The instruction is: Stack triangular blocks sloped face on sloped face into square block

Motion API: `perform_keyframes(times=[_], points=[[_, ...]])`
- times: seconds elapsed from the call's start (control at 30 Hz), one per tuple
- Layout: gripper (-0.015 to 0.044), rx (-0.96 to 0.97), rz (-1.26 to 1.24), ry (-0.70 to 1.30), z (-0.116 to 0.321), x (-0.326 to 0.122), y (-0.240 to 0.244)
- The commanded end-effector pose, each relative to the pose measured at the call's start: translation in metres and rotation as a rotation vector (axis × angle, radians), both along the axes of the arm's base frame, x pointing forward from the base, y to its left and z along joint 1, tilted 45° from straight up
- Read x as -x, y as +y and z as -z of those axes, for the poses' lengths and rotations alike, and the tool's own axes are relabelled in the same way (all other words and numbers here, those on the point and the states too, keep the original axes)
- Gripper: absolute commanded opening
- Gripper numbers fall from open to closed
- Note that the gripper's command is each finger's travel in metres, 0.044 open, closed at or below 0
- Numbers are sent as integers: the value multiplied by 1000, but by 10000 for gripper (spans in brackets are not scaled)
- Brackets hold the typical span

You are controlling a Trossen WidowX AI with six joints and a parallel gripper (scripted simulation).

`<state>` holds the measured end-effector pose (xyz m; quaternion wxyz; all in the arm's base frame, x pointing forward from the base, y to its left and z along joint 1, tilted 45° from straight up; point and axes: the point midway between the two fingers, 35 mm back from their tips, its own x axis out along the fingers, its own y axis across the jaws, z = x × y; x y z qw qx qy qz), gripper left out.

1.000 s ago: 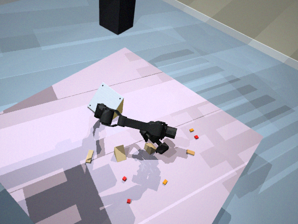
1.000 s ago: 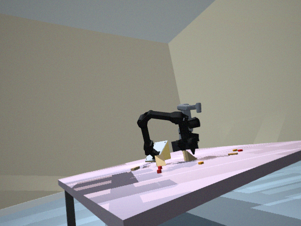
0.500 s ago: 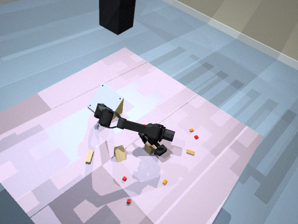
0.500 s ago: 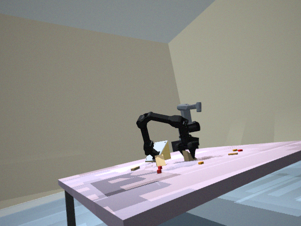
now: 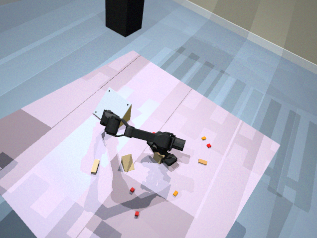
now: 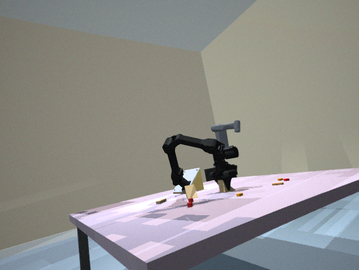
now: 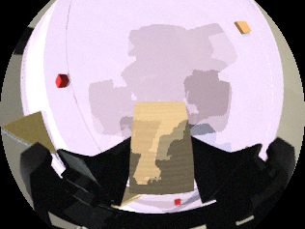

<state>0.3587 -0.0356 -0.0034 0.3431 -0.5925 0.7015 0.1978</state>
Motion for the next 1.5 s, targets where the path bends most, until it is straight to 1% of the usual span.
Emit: perform_keyframes(times=[0.0,0.2,0.4,0.73,0.97,1.47], points=[[157,4,-3,3,0,0,-1],[0,2,-2,2,-7,-1,6],[0,-1,0,0,-21,-2,21],[0,1,-35,23,-20,-3,20],[0,-8,-123,109,-20,-3,20],[0,-6,-111,99,-8,-2,8]])
